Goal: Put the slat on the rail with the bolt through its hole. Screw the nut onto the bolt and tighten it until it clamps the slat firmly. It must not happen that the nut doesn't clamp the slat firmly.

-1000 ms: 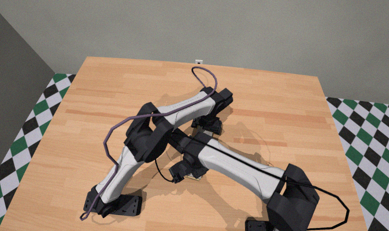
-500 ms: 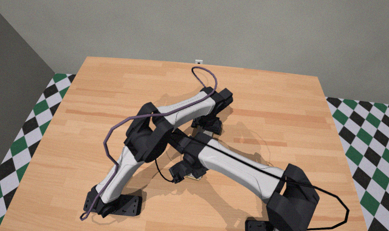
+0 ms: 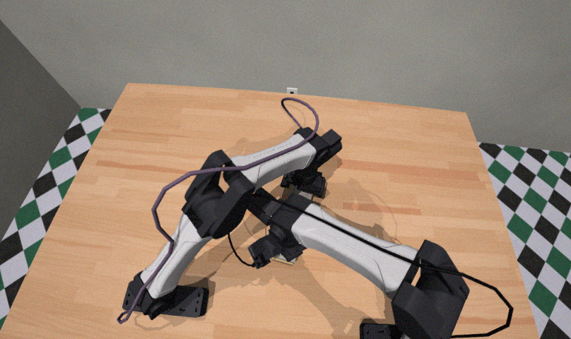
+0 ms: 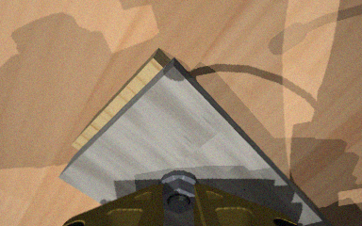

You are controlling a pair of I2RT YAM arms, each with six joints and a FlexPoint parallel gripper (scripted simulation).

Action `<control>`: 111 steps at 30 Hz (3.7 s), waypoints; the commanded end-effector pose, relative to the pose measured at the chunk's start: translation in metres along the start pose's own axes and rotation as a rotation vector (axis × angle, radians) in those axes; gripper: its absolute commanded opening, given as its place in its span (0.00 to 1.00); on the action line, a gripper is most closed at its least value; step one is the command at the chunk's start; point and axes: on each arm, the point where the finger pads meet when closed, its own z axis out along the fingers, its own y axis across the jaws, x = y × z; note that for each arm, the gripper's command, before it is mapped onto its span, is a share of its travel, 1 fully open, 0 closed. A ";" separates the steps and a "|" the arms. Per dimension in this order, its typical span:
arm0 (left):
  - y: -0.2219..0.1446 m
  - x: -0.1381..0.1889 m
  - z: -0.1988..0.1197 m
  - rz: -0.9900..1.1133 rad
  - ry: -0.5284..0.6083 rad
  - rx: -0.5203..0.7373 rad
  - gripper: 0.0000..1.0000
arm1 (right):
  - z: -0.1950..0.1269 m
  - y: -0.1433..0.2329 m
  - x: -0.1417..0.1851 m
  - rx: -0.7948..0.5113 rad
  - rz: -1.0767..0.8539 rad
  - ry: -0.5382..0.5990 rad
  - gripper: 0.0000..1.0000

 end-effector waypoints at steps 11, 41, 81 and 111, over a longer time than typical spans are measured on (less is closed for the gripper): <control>-0.001 -0.004 -0.007 0.005 -0.017 0.009 0.67 | -0.004 -0.001 -0.002 0.010 -0.004 -0.005 0.14; -0.001 -0.004 -0.007 0.005 -0.017 0.009 0.67 | -0.003 0.000 -0.001 0.004 0.742 -0.006 0.14; -0.001 -0.004 -0.007 0.005 -0.017 0.009 0.67 | -0.003 0.000 -0.001 -0.005 2.099 -0.019 0.14; -0.001 -0.004 -0.007 0.005 -0.017 0.009 0.67 | -0.005 0.001 -0.001 -0.023 3.156 -0.021 0.14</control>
